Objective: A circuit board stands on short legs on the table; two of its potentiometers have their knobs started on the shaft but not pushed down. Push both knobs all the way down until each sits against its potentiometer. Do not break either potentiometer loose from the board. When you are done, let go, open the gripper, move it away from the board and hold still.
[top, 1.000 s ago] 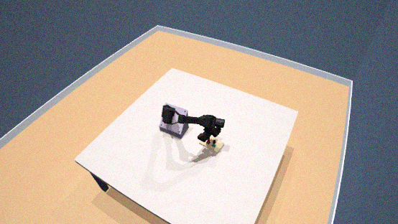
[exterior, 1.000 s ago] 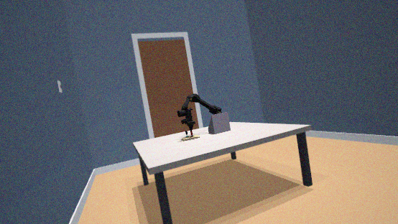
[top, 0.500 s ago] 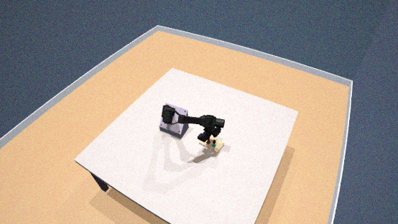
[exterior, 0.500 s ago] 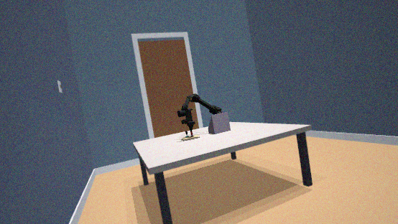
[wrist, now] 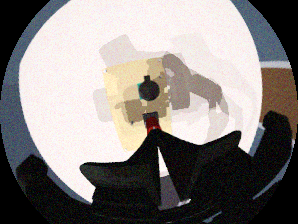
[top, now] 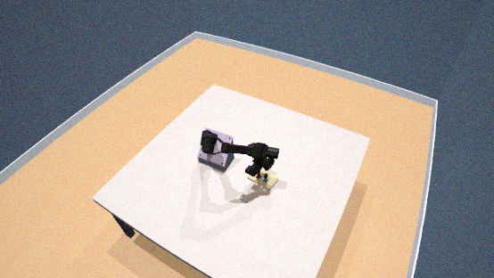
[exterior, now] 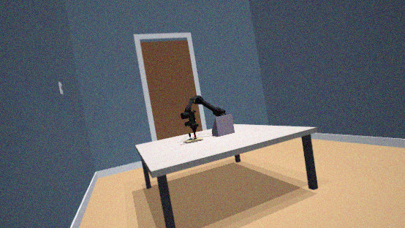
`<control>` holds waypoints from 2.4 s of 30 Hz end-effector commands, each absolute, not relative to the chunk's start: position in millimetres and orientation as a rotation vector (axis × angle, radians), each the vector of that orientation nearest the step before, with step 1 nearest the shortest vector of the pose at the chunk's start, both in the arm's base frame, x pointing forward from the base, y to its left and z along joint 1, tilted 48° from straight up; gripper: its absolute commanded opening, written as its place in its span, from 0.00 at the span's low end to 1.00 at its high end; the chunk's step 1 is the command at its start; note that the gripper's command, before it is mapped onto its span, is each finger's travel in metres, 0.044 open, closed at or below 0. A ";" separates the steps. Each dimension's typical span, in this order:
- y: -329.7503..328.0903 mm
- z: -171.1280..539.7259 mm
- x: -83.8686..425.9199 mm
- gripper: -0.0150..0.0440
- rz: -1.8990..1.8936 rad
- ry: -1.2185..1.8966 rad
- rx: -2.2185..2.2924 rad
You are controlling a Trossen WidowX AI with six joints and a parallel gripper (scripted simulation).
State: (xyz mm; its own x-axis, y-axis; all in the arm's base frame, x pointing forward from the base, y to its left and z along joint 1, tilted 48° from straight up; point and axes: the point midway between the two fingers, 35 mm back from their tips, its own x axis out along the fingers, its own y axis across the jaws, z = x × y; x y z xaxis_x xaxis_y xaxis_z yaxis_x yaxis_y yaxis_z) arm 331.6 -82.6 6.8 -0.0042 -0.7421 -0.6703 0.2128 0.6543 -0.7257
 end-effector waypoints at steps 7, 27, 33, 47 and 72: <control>-79.8 8.7 331.4 0.25 -0.807 1.386 -0.487; -65.1 13.2 335.7 0.48 -0.801 1.364 -0.473; -57.6 28.1 354.2 0.25 -0.803 1.372 -0.477; -60.3 40.5 378.7 0.25 -0.807 1.384 -0.485; -75.8 26.8 378.5 0.25 -0.807 1.384 -0.485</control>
